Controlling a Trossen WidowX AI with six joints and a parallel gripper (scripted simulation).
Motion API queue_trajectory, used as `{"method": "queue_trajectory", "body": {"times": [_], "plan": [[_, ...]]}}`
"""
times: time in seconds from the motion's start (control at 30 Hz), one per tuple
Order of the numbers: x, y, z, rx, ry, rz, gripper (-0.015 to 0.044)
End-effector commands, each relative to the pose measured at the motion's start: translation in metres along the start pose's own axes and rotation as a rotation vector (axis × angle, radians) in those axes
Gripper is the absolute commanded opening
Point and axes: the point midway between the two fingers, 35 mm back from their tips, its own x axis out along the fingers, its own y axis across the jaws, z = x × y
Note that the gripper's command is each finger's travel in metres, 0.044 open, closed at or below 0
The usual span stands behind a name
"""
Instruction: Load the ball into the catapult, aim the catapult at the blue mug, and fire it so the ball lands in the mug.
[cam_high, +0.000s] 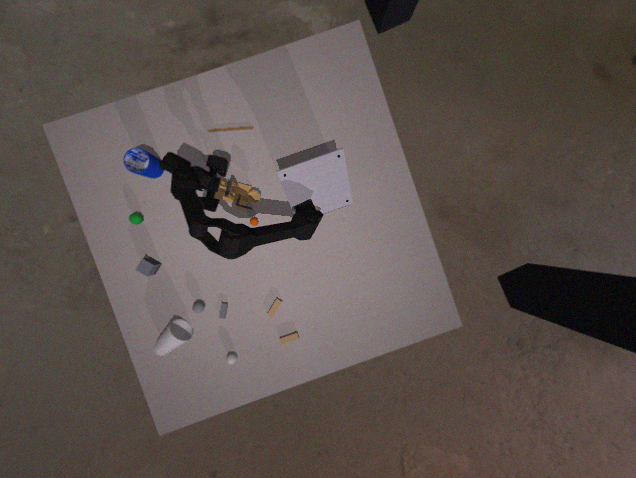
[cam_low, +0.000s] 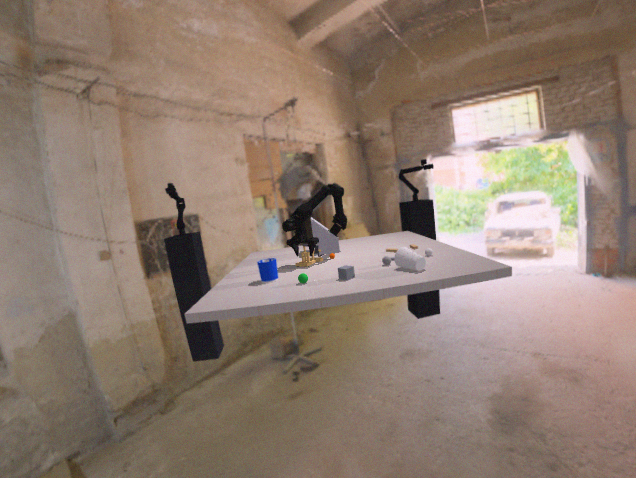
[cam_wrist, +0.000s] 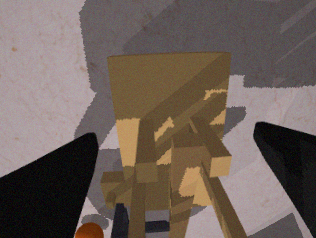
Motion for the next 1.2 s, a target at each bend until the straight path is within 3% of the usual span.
{"method": "queue_trajectory", "body": {"times": [0.0,0.3,0.67,0.87,1.0,1.17], "plan": [[0.008,0.0,-0.001,0.005,0.003,0.005,0.044],[0.02,0.0,-0.002,0.005,0.003,0.006,0.044],[0.016,0.0,-0.001,0.0,0.002,0.001,0.0151],[0.016,0.0,-0.001,0.0,0.002,0.001,0.0111],[-0.023,-0.001,0.0,0.001,0.002,-0.001,0.0006],[-0.032,-0.001,0.001,0.003,0.002,0.001,0.0]]}}
